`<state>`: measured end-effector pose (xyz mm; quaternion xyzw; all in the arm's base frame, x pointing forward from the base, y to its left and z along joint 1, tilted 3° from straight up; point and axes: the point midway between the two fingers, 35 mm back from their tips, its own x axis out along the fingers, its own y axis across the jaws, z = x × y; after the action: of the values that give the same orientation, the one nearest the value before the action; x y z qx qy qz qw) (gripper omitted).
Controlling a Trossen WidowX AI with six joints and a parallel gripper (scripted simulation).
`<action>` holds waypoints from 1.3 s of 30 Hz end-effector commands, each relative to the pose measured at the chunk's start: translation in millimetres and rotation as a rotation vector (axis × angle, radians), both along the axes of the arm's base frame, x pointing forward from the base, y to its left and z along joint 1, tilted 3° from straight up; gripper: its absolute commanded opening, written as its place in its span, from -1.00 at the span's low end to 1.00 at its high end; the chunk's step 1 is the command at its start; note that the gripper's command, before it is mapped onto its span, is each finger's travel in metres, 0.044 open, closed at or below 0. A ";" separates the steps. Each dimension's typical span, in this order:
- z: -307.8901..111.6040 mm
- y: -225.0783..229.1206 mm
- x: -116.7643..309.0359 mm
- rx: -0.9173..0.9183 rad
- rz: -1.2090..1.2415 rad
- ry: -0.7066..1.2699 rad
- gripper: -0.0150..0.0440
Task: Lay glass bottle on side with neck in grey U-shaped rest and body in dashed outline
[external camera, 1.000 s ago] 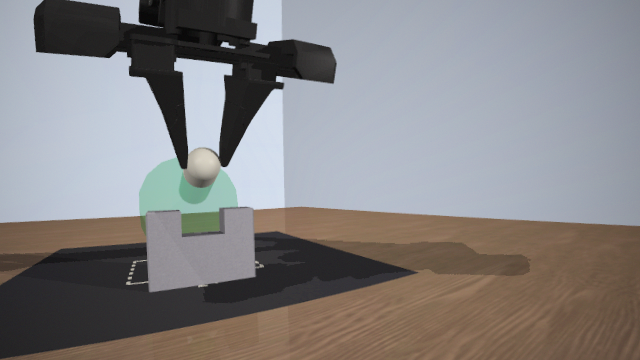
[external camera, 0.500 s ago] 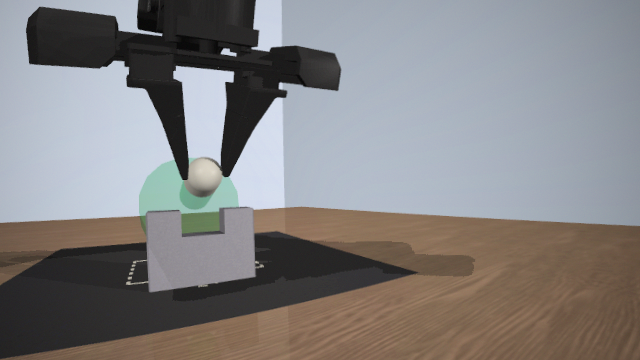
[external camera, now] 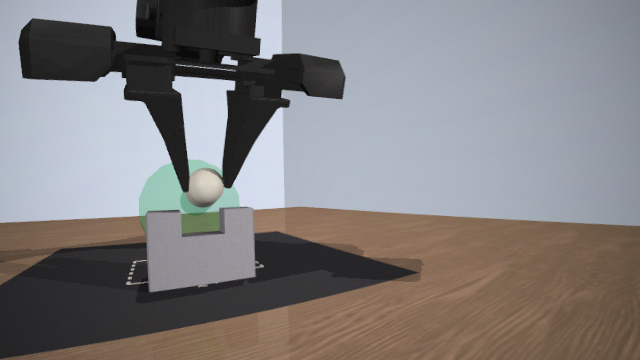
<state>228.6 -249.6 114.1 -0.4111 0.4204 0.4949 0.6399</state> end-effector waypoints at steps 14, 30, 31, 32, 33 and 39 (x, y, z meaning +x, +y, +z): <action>-10.9 -5.2 -1.2 -0.002 -0.005 -0.001 -0.13; -15.0 -6.5 -1.5 -0.005 -0.013 -0.004 -0.13; -15.2 -6.5 -1.5 -0.006 -0.014 -0.004 -0.13; -15.3 -6.5 -1.5 -0.006 -0.014 -0.005 -0.13; -15.5 -6.5 -1.5 -0.006 -0.014 -0.005 -0.13; -16.4 -6.4 -1.6 -0.009 -0.016 -0.007 -0.13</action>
<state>226.6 -258.1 99.1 -0.4139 0.4240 0.4852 0.6431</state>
